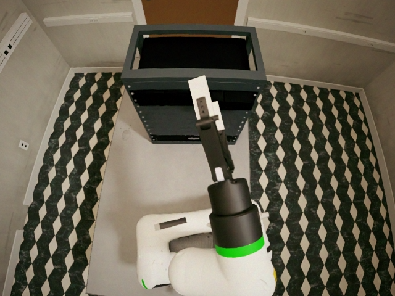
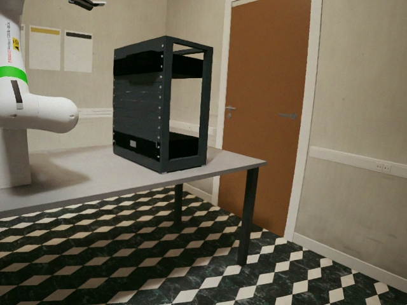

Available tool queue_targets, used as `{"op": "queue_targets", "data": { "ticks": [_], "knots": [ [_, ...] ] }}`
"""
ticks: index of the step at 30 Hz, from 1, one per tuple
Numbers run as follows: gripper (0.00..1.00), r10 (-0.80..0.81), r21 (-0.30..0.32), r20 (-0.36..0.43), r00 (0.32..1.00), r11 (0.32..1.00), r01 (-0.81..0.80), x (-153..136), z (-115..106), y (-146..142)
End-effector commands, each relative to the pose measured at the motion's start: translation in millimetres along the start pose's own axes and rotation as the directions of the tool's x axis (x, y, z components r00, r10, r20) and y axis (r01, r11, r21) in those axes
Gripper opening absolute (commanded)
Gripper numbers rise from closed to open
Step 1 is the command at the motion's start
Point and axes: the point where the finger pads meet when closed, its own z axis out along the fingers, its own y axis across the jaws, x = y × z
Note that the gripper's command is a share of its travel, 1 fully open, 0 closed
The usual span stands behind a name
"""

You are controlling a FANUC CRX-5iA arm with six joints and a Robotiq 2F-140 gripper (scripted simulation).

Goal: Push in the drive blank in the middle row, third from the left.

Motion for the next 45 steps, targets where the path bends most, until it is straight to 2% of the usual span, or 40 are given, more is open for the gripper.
{"op": "queue_targets", "data": {
  "ticks": [1, 2, 17, 19, 24, 45],
  "knots": [
    [1.0, 0.026, 0.023, 0.029, 0.999, 0.999, -0.026, -7, -12, -29],
    [1.0, 0.026, 0.023, 0.029, 0.999, 0.999, -0.026, -7, -12, -29],
    [1.0, 0.115, 0.112, 0.115, 0.987, 0.985, -0.128, -18, -52, -131],
    [1.0, 0.115, 0.112, 0.115, 0.987, 0.985, -0.128, -18, -52, -131],
    [1.0, 0.139, 0.136, 0.137, 0.981, 0.978, -0.157, -17, -63, -158],
    [1.0, 0.14, 0.138, 0.138, 0.98, 0.978, -0.159, -16, -64, -160]
  ]
}}
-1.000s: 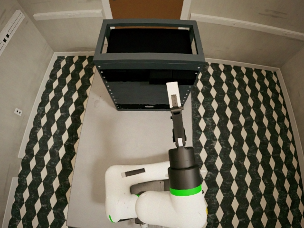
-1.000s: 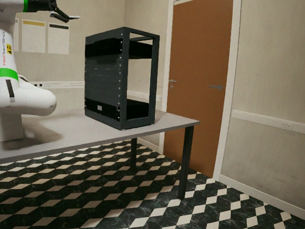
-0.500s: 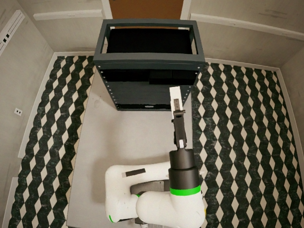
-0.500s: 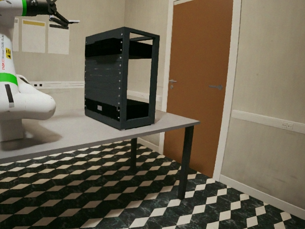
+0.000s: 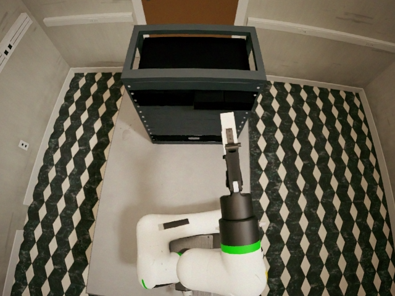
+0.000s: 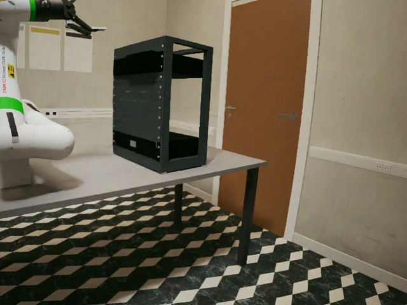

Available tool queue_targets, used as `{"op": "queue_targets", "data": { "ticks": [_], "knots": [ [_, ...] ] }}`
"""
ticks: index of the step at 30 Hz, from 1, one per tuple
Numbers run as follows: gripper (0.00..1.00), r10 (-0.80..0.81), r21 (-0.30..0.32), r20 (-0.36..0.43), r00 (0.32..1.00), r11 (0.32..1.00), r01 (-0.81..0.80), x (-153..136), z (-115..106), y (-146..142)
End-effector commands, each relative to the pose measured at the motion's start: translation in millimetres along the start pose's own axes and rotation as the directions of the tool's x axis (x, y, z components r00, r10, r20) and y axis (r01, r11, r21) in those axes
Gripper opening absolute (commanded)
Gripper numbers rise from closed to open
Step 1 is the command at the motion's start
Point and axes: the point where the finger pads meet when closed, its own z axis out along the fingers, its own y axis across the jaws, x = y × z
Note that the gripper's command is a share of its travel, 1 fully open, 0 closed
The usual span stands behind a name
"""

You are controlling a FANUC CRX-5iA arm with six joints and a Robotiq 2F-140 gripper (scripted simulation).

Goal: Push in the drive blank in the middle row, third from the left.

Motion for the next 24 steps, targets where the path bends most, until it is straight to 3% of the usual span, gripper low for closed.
{"op": "queue_targets", "data": {
  "ticks": [1, 13, 17, 24],
  "knots": [
    [1.0, 0.035, 0.037, 0.027, 0.999, 0.999, -0.036, -4, -12, -40],
    [1.0, 0.035, 0.037, 0.027, 0.999, 0.999, -0.036, -4, -12, -40],
    [1.0, 0.053, 0.057, 0.04, 0.998, 0.997, -0.056, -5, -18, -61],
    [1.0, 0.053, 0.057, 0.04, 0.998, 0.997, -0.056, -5, -18, -61]
  ]
}}
